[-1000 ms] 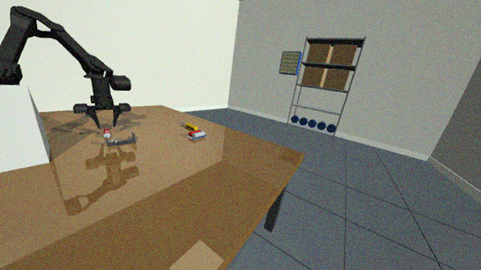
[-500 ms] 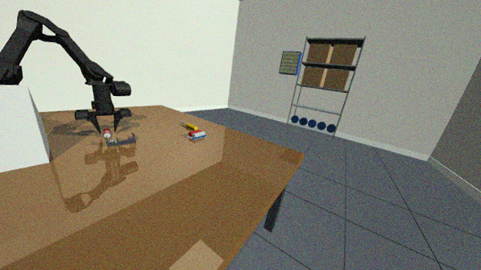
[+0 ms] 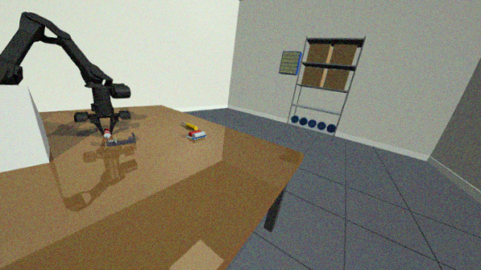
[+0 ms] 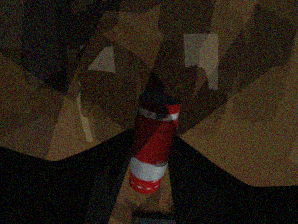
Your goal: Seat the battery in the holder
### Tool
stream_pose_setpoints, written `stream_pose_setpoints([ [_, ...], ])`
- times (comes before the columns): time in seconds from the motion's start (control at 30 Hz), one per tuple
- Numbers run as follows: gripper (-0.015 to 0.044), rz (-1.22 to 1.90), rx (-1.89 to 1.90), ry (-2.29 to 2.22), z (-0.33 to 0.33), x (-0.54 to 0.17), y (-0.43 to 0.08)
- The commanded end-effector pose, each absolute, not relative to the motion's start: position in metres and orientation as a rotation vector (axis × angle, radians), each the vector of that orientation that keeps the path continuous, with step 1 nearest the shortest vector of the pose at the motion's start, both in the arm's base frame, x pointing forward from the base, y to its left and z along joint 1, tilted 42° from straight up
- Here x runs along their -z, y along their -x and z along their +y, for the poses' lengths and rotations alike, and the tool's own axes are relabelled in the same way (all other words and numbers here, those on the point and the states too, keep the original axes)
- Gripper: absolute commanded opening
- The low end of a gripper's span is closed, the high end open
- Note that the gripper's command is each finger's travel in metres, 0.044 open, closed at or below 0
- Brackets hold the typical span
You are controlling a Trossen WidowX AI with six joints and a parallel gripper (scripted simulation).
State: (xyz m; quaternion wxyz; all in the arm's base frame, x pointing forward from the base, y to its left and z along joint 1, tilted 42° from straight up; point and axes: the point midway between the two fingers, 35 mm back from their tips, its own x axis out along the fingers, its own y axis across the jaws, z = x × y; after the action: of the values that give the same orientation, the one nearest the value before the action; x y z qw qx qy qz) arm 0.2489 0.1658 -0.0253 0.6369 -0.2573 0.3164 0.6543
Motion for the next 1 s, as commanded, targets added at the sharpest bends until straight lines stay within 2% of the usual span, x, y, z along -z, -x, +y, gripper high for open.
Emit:
stream_pose_setpoints([
  [0.0, 0.0090, 0.728, -1.492, 0.588, 0.165, 0.026, -0.248],
  [0.5, 0.0080, 0.737, -1.485, 0.581, 0.131, -0.010, -0.252],
  [0.97, 0.0080, 1.304, -0.966, -0.121, 0.072, 0.022, -0.283],
])
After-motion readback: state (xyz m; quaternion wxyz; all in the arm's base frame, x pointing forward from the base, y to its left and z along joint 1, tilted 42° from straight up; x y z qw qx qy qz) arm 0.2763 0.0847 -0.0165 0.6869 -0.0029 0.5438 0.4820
